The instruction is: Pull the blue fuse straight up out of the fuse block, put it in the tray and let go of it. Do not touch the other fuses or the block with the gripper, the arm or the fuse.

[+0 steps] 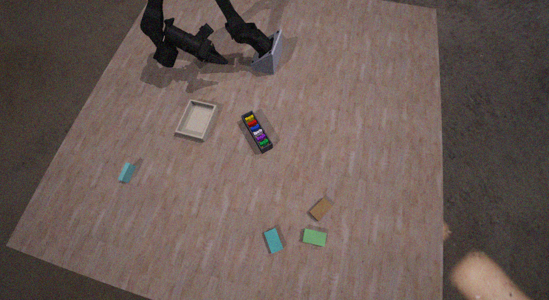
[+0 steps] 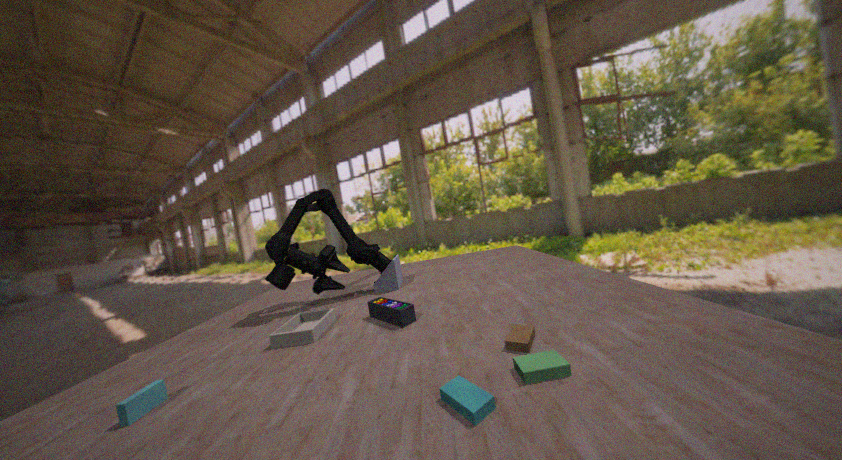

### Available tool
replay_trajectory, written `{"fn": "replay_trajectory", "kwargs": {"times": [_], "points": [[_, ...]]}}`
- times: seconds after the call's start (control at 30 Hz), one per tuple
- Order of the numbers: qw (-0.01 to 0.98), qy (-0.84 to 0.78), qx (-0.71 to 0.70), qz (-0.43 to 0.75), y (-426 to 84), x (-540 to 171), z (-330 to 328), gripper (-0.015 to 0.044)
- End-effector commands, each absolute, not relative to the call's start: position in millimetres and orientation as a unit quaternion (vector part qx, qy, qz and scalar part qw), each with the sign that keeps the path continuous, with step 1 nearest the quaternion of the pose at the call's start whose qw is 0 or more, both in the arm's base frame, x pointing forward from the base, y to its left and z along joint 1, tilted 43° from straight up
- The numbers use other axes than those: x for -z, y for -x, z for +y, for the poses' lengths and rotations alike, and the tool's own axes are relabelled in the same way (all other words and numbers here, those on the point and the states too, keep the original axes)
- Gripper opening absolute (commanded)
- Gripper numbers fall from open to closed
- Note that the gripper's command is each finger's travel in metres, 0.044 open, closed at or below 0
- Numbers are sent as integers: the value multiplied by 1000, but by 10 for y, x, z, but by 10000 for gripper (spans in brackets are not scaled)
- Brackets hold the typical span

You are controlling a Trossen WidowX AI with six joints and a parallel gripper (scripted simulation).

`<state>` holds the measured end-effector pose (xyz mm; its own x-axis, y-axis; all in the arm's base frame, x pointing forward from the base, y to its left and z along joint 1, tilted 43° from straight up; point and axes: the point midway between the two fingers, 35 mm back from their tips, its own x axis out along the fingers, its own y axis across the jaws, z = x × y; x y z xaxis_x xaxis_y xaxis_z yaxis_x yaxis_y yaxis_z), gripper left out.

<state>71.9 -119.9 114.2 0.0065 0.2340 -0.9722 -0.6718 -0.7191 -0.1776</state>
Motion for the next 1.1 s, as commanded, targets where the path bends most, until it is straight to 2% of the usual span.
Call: {"fn": "replay_trajectory", "kwargs": {"times": [0.0,0.2,0.3,0.6,0.63,0.87,1.07], "points": [[332,627,-683,175,-725,-1164,-1179,400],[332,627,-683,174,-758,-1315,-1038,400],[273,636,-709,133,-840,-1264,-1113,321],[-86,593,-790,-128,-1554,-985,-1255,85],[-126,577,-791,-158,-1645,-939,-1243,74],[-393,415,-742,-352,-2298,-579,-971,74],[-568,216,-644,-465,-2777,-227,-535,74]]}}
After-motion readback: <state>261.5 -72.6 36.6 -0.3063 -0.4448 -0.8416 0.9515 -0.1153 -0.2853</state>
